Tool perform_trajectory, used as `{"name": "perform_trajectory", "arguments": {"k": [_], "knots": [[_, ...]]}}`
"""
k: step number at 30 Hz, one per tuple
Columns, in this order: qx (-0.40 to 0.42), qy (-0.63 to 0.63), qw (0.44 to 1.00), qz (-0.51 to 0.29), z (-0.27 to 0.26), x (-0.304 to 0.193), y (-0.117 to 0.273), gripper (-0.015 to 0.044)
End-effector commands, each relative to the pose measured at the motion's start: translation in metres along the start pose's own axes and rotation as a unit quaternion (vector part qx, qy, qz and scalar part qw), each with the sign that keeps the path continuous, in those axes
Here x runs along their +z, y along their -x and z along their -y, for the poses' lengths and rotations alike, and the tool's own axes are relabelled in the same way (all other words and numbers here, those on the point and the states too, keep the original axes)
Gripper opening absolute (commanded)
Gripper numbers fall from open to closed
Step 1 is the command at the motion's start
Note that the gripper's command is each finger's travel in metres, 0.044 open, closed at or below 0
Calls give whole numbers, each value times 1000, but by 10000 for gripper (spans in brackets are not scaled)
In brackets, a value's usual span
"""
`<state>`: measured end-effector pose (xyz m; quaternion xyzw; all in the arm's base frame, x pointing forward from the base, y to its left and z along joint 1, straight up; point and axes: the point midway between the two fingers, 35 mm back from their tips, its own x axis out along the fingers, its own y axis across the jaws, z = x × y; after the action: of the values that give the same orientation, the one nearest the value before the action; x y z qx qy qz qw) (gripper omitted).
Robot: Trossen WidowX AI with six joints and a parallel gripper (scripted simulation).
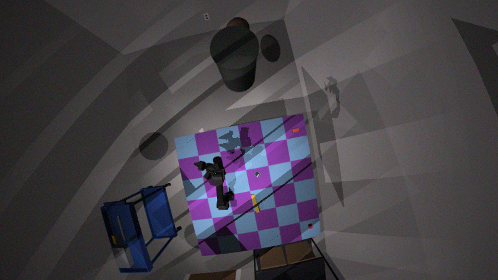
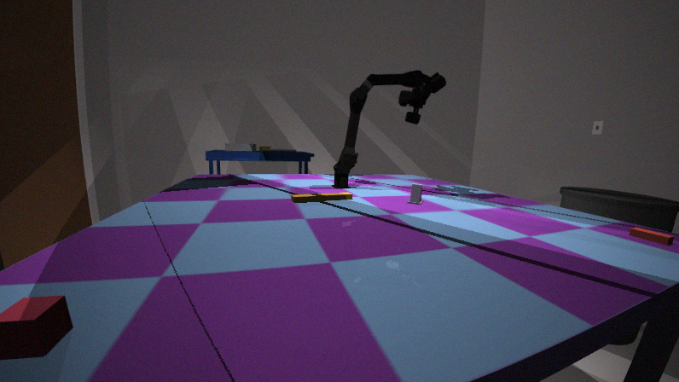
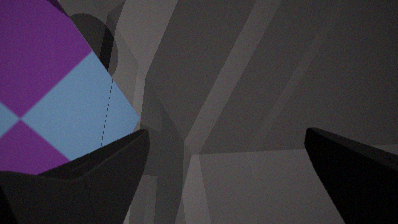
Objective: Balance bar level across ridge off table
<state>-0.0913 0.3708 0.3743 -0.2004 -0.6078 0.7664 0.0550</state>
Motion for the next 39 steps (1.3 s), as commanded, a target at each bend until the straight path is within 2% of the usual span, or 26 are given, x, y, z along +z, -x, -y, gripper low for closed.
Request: {"name": "perform_trajectory", "arguments": {"k": [1, 3, 4, 12, 20, 29, 39], "knots": [[1, 1, 1000, -2, 0, -1, 1, 374], [7, 10, 1000, -21, -3, -7, 5, 321], [11, 14, 999, -36, -6, -11, 9, 315], [22, -101, 987, -121, -28, -40, 46, 315], [13, -243, 949, -202, -55, -62, 89, 315], [-17, -396, 872, -287, -88, -78, 139, 315], [-72, -546, 750, -366, -127, -82, 195, 315]]}}
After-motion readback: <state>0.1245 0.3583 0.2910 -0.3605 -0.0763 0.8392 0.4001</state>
